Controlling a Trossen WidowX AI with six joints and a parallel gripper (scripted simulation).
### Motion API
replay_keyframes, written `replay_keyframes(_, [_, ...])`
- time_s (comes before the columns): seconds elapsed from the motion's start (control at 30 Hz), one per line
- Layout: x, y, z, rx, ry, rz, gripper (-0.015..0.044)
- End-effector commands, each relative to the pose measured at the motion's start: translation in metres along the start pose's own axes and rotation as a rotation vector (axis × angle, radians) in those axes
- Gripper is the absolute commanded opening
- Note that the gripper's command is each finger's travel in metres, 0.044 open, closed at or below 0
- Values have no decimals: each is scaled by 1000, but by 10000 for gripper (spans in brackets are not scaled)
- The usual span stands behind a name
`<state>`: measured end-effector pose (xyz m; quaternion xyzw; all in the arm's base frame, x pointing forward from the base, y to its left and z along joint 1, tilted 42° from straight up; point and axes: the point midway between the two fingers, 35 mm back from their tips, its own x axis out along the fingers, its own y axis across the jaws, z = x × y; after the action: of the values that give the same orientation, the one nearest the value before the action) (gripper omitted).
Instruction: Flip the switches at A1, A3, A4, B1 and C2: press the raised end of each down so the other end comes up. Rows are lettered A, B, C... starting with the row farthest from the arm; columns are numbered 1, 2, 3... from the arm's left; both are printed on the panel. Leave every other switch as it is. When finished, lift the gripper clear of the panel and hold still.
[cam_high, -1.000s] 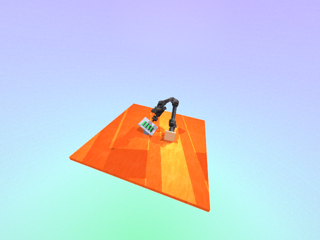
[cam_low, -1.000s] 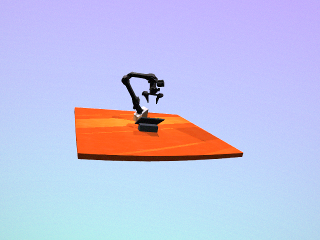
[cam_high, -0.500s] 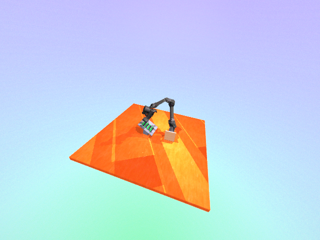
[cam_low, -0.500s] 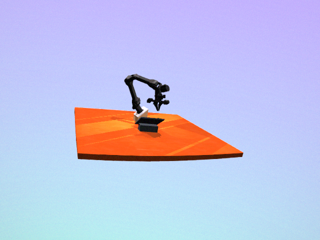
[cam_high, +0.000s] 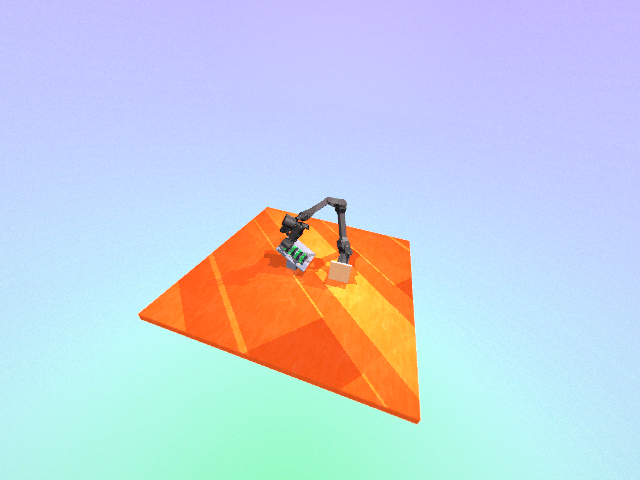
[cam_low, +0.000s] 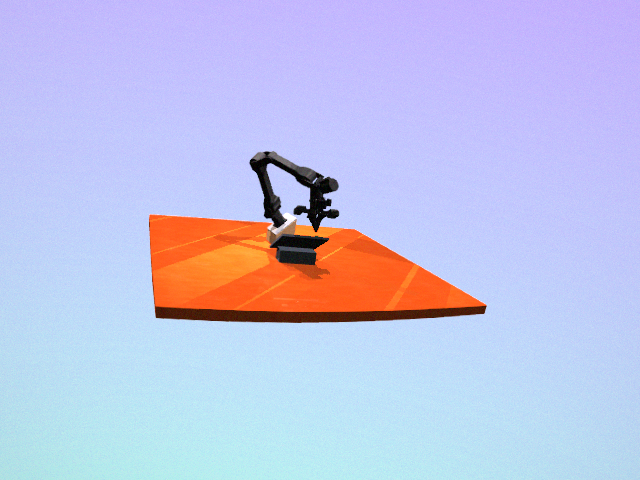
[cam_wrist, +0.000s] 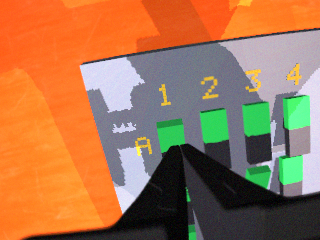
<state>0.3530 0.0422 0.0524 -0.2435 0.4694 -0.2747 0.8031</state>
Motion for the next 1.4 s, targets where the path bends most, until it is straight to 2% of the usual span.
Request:
replay_keyframes(0.0, [5, 2, -1, -7, 2, 4, 0])
replay_keyframes(0.27, [16, 2, 0, -6, 2, 4, 0])
replay_keyframes(1.37, [18, 2, 0, -6, 2, 4, 0])
